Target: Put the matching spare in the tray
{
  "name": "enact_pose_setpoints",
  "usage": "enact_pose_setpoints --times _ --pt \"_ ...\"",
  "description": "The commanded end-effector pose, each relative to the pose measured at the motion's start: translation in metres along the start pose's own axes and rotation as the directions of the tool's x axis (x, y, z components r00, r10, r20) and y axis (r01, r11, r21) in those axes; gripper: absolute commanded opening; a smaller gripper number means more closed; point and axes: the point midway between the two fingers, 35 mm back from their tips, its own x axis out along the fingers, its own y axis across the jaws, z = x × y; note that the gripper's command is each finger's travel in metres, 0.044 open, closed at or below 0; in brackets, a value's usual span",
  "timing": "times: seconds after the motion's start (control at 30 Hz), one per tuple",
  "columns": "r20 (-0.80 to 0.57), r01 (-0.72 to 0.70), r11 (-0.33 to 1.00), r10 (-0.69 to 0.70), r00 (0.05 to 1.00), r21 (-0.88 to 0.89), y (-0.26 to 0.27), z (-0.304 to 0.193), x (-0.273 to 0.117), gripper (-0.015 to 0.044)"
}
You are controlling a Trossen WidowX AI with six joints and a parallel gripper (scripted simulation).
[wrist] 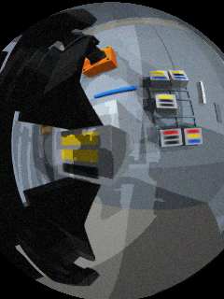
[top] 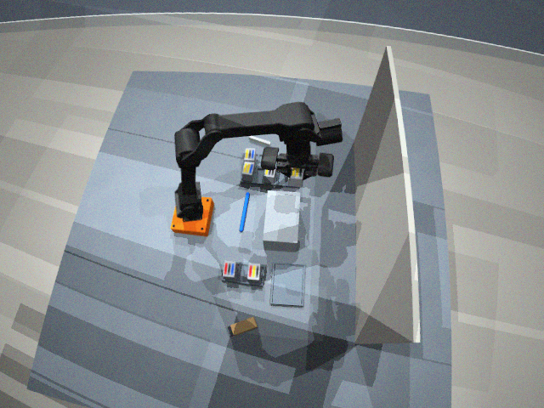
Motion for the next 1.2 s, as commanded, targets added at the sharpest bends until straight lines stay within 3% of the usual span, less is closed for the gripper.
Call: enact_pose_setpoints --times 0.0,0.6,1.17 --pt "-0.007 -0.006 1.000 0.006 1.000 -0.007 -0.010 -0.021 0.002 0.0000" --pt "0.004 -0.027 0.997 0.028 1.000 -0.069 -0.037 -0.125 0.008 0.0000" --pt "0.018 -0.039 0.991 0.042 0.999 -0.127 -0.031 -0.232 0.015 0.0000"
